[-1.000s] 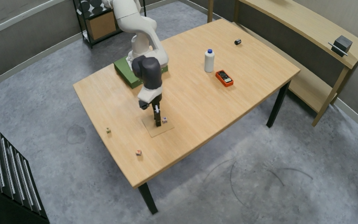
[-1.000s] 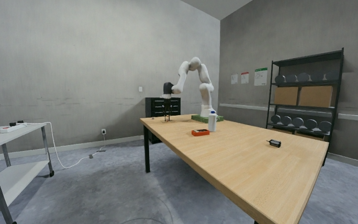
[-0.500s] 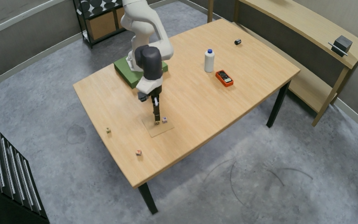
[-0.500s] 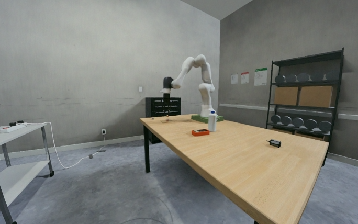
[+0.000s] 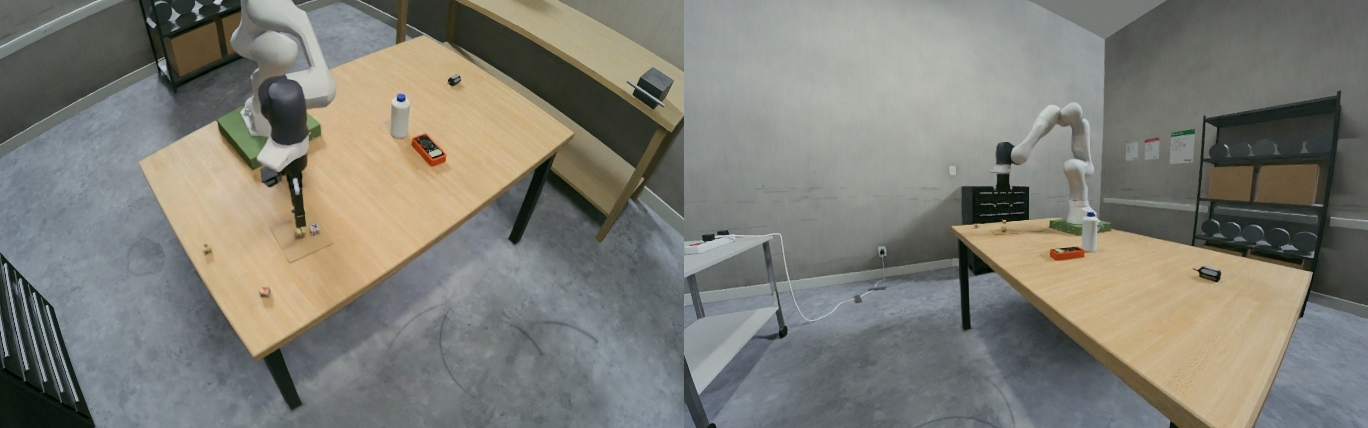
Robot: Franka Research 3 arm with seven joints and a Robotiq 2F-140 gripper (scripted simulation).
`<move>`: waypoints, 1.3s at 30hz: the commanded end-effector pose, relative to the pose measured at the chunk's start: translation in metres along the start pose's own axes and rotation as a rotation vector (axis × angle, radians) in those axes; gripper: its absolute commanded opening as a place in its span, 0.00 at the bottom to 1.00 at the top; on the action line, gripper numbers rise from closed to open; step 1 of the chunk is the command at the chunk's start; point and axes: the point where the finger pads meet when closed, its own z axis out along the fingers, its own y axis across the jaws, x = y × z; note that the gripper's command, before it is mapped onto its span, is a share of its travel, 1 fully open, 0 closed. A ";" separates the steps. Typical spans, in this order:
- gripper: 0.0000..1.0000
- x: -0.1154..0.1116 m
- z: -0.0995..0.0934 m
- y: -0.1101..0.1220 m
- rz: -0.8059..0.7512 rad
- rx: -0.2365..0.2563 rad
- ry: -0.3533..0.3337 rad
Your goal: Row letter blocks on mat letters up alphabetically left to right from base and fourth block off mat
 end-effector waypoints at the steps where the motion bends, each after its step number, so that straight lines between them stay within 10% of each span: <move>1: 1.00 0.000 0.000 0.003 -0.048 -0.007 -0.008; 19: 1.00 0.001 0.000 0.001 -0.060 -0.006 -0.006; 39: 1.00 0.038 -0.007 -0.067 -0.459 -0.004 0.032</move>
